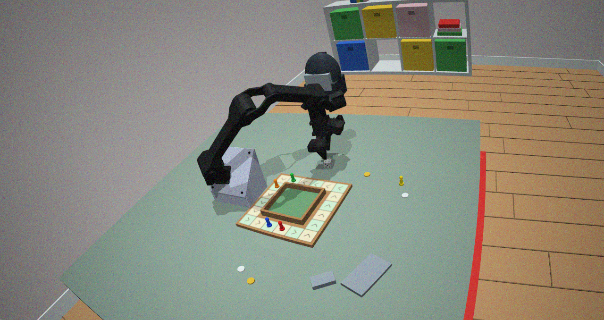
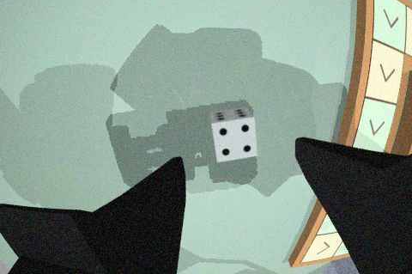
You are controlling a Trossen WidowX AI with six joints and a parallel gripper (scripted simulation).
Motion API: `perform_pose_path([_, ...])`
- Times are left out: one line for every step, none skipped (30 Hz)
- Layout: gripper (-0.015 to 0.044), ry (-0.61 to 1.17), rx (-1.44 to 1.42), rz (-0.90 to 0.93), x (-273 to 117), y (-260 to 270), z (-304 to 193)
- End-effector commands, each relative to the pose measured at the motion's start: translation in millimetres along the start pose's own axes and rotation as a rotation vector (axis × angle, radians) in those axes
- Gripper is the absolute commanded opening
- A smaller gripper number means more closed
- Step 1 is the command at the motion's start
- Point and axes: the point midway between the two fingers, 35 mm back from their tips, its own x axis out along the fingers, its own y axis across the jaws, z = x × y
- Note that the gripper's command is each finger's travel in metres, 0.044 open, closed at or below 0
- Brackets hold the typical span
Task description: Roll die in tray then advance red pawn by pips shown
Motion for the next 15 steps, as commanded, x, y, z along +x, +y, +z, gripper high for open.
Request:
perform_pose_path([0.0275, 0.006, -0.01, -0.01, 10.2, -1.4, -2.7])
perform_pose_path([0.0275, 0.006, -0.01, -0.01, 10.2, -1.4, -2.7])
perform_pose_path([0.0275, 0.006, -0.01, -0.01, 10.4, -1.4, -2.7])
perform_pose_path([0.0275, 0.006, -0.01, -0.01, 11.2, -1.4, -2.7])
perform_pose_path([0.0275, 0.006, -0.01, -0.011, 12.6, -1.4, -2.6])
perform_pose_path([0.0275, 0.006, -0.01, -0.011, 14.2, -1.4, -2.5])
perform_pose_path([0.0275, 0.006, -0.01, -0.011, 15.8, -1.3, -2.5])
perform_pose_path([0.0275, 0.006, -0.01, -0.011, 17.5, -1.3, -2.4])
perform_pose_path([0.0275, 0.006, -0.01, -0.011, 19.1, -1.3, -2.3])
perform_pose_path([0.0275, 0.006, -0.01, -0.011, 20.7, -1.3, -2.3])
perform_pose_path([0.0275, 0.006, -0.01, -0.011, 22.3, -1.3, -2.2])
perform_pose_path([0.0275, 0.005, -0.01, -0.011, 24.0, -1.3, -2.2])
perform_pose_path([0.0275, 0.005, -0.01, -0.011, 25.6, -1.3, -2.2])
perform_pose_path([0.0275, 0.005, -0.01, -0.011, 27.2, -1.3, -2.2])
perform_pose_path([0.0275, 0.005, -0.01, -0.011, 28.8, -1.4, -2.1])
